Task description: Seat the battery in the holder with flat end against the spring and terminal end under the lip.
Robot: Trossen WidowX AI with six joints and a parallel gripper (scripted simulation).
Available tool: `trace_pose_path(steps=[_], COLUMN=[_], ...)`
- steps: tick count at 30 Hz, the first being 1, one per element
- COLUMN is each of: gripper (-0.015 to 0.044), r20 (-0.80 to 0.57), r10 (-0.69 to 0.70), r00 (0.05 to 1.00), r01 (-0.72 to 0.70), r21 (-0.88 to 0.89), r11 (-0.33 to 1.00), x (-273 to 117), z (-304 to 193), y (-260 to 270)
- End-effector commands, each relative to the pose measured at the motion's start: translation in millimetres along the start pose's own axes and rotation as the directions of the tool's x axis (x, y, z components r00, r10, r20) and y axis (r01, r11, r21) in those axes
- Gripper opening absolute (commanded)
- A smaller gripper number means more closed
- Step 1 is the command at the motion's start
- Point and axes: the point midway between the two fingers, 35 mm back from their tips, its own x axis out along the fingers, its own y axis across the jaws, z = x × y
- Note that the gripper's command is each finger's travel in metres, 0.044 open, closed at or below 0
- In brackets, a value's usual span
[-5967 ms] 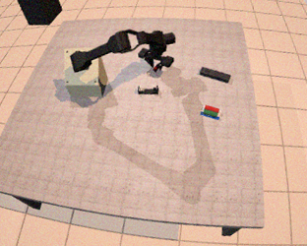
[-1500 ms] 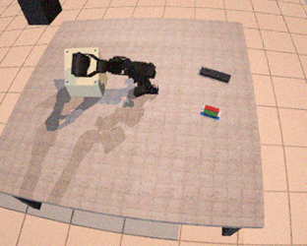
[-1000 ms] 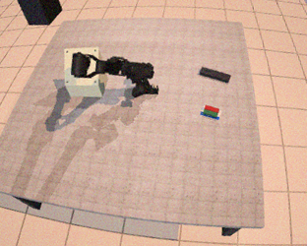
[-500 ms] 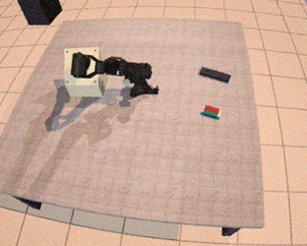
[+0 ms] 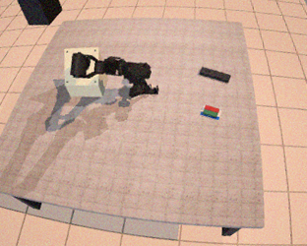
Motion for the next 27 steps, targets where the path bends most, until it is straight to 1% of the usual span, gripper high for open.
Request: trace_pose_path(steps=[1, 13, 27], gripper=[0.0069, 0.0069, 0.0069], r20=[-0.016, -0.026, -0.073], r10=[0.005, 0.008, 0.026], r00=[1.0, 1.0, 0.997], r01=[-0.005, -0.008, -0.026], r21=[-0.008, -0.008, 0.005], r11=[1.0, 1.0, 1.0], x=[-1.2, -0.8, 6.1], z=[-5.1, -5.0, 1.1], y=[1.9, 2.3, 7.8])
